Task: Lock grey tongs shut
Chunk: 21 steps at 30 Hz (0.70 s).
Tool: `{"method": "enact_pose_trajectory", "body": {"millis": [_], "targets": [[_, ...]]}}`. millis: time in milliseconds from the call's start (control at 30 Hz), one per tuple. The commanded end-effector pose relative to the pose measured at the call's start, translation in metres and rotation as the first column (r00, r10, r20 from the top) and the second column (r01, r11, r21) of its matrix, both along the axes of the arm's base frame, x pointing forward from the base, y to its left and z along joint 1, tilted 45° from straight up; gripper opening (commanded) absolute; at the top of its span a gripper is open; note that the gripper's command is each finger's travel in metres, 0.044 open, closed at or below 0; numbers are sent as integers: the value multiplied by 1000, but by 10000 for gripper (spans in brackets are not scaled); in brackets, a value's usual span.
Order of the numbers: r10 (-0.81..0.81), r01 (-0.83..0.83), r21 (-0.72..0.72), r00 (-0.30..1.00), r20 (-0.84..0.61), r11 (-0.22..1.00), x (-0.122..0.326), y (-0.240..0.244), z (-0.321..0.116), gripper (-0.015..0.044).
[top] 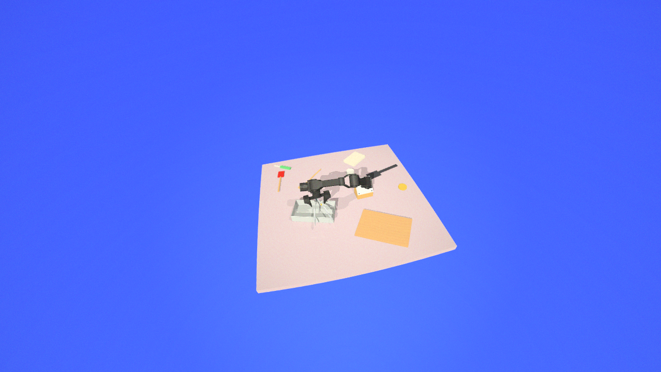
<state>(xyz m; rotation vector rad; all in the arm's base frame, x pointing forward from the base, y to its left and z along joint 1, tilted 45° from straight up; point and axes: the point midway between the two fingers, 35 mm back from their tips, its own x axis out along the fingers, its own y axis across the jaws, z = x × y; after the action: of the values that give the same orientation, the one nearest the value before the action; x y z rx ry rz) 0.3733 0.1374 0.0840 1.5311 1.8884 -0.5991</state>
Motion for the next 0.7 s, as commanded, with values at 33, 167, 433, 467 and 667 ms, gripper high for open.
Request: {"method": "enact_pose_trajectory", "body": {"millis": [33,167,433,467,667], "targets": [[-4,4,3,1000,-4,1000,-1,5,-5,440],[-4,4,3,1000,-4,1000,-2,10,-10,440],[-4,4,5,1000,-4,1000,-4,19,-18,440],[-4,4,5,1000,-4,1000,-5,20,-19,440],[-4,4,6,1000,-5,1000,-7,27,-26,440]]}}
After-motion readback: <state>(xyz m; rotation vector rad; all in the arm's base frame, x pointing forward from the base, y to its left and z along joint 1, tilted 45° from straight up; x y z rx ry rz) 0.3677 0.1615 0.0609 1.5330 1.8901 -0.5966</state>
